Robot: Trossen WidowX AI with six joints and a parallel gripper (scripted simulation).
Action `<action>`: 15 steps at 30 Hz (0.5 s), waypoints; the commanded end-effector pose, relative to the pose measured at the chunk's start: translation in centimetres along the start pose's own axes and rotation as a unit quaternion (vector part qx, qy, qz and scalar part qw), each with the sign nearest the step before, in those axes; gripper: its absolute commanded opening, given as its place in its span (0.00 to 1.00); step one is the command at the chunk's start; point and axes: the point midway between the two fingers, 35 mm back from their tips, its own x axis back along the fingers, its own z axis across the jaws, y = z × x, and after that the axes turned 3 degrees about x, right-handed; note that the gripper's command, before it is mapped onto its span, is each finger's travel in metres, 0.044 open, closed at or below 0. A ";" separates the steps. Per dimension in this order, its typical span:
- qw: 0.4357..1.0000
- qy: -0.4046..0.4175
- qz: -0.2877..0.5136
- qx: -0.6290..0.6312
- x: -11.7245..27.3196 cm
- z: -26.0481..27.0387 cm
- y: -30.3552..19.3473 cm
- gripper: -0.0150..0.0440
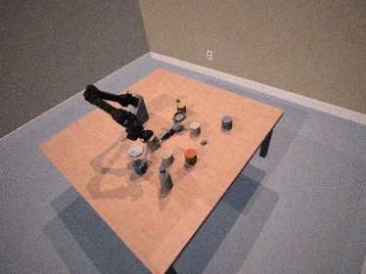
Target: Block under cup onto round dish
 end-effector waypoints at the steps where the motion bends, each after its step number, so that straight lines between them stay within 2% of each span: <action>1: 1.000 -0.006 -0.008 0.001 -0.3 -1.3 0.8 0.25; 15: 0.998 -0.045 -0.042 -0.005 -1.3 -7.0 3.9 0.25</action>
